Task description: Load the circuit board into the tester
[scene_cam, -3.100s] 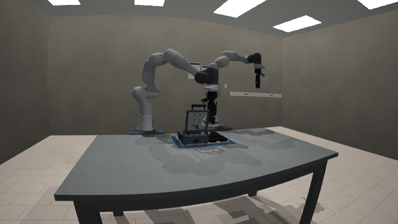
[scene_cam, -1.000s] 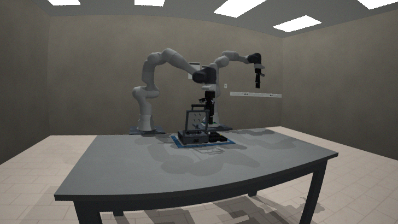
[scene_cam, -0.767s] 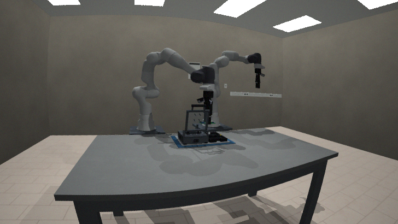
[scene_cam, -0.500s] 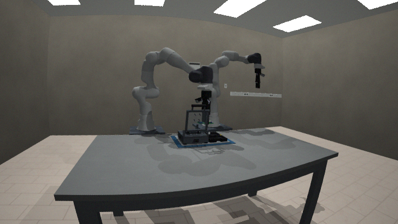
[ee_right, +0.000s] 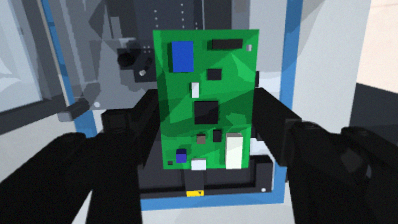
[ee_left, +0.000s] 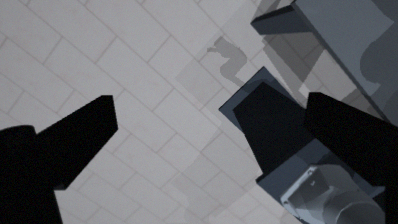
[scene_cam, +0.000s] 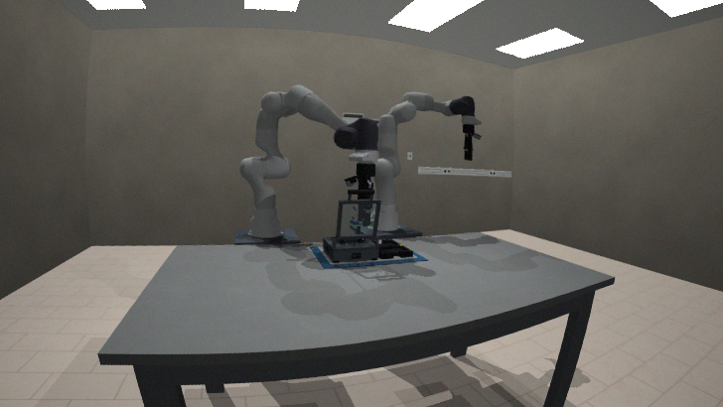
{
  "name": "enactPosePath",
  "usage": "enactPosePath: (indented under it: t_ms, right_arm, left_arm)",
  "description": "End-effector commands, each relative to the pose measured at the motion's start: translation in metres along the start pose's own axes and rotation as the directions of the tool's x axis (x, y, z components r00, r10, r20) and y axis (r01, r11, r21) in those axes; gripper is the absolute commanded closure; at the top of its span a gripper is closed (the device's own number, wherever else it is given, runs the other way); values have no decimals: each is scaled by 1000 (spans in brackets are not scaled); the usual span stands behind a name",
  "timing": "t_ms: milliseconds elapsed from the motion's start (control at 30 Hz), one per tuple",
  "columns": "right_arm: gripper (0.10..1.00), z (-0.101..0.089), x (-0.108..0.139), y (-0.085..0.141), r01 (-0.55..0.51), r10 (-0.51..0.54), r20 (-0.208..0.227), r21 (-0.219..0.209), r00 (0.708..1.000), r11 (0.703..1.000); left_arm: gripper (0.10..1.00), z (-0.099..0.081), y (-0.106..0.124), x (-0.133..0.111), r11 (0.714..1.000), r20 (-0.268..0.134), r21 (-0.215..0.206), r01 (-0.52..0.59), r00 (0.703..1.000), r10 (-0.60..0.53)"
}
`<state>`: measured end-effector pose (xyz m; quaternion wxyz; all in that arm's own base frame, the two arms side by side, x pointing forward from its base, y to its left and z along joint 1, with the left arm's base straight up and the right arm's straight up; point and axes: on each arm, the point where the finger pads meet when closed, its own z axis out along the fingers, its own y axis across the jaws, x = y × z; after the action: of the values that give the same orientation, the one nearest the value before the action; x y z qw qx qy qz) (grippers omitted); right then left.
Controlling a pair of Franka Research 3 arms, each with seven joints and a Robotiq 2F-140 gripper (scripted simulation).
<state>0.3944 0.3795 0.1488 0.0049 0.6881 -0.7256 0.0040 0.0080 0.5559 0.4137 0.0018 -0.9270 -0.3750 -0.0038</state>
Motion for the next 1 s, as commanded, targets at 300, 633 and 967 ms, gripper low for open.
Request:
enactPosePath:
  t_ms: [300,633,967]
  right_arm:
    - [588,-4,38,-17,49,-49,13,2,999,999]
    - [588,-6,57,-24,49,-49,12,2,999,999]
    - [588,-7,67,-28,49,-49,12,2,999,999]
  left_arm:
    - [98,0,0,0,1000,0,0,0,1000,0]
    - [98,0,0,0,1000,0,0,0,1000,0]
    - [98,0,0,0,1000,0,0,0,1000,0]
